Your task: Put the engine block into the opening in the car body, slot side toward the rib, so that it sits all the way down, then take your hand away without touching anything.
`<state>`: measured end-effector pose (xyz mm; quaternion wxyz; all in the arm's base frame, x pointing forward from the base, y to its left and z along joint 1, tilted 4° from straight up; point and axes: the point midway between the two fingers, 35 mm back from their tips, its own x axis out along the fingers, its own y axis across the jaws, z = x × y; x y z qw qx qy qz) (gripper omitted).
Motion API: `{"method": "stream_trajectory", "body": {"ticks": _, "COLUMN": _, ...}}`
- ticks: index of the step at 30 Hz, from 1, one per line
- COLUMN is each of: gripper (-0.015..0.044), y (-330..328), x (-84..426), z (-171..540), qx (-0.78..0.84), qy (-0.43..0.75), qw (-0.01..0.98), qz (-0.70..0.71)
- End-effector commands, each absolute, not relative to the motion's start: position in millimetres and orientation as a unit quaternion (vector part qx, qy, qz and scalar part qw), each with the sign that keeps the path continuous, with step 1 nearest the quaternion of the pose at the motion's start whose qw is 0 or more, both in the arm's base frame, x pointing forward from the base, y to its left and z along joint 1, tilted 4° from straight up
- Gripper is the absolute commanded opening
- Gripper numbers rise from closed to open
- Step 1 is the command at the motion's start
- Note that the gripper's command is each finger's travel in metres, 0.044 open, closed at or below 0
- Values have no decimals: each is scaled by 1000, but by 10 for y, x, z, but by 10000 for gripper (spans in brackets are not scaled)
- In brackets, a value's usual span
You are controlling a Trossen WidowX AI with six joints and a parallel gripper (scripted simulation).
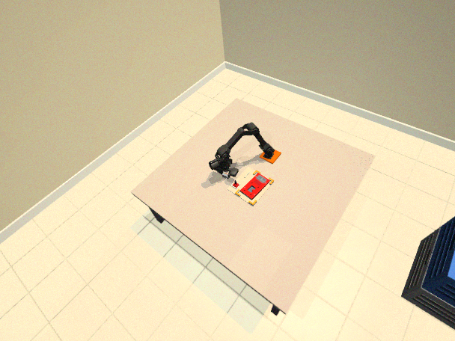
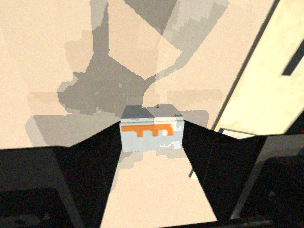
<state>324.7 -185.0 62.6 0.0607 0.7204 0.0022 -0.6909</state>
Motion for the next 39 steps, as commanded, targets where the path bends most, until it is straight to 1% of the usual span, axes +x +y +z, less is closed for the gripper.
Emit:
{"method": "stream_trajectory", "body": {"ticks": 1, "gripper": 52, "y": -1853, "x": 3245, "z": 653, "qx": 719, "qy": 3, "qw": 61, "qz": -692}}
{"method": "stream_trajectory", "body": {"ticks": 3, "gripper": 0, "y": -1857, "x": 3250, "z": 696, "qx": 719, "qy": 4, "qw": 62, "qz": -692}}
{"method": "stream_trajectory", "body": {"ticks": 21, "gripper": 0, "y": -1836, "x": 3278, "z": 1259, "qx": 719, "qy": 3, "qw": 62, "qz": -692}}
{"method": "stream_trajectory", "body": {"ticks": 39, "gripper": 0, "y": -1757, "x": 3198, "z": 1838, "qx": 720, "qy": 2, "qw": 61, "qz": -692}}
